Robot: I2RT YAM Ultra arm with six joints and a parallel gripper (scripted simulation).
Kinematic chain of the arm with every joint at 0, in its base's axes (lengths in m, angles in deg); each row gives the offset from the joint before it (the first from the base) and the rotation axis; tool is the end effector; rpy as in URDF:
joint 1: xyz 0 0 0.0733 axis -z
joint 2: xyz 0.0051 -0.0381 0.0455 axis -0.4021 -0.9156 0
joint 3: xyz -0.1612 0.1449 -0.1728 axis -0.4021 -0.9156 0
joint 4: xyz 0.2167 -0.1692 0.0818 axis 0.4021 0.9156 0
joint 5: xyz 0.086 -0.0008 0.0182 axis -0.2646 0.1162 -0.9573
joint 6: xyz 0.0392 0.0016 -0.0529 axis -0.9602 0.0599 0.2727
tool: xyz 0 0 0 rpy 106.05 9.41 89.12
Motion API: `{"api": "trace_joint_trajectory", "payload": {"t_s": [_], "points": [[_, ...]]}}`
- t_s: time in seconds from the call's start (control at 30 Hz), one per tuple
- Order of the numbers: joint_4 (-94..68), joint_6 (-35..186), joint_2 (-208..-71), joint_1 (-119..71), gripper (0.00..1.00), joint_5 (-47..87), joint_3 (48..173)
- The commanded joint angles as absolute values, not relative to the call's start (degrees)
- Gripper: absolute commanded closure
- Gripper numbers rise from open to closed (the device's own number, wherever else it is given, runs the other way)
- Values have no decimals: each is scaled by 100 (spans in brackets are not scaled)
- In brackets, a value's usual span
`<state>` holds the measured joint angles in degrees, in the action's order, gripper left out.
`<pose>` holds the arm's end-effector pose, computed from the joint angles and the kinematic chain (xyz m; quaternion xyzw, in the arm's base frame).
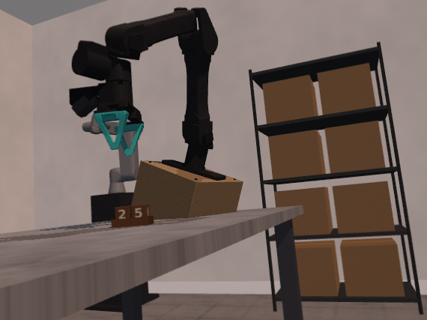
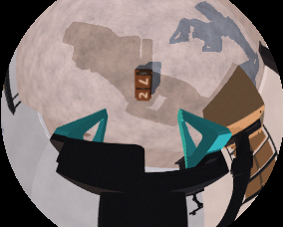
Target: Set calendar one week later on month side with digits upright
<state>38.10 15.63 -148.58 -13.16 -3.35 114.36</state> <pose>0.3711 -0.0476 0.1730 -0.5571 -0.8068 -0.1826 0.0737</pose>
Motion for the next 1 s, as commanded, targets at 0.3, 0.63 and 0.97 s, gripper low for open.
{"api": "trace_joint_trajectory", "payload": {"t_s": [0.3,0.63,0.97], "points": [[3814,2063,-14838,-1283,0,-288,11449],[3665,4204,-14884,-1326,0,-288,11362],[3553,5818,-14919,-1357,0,-289,11296]]}}
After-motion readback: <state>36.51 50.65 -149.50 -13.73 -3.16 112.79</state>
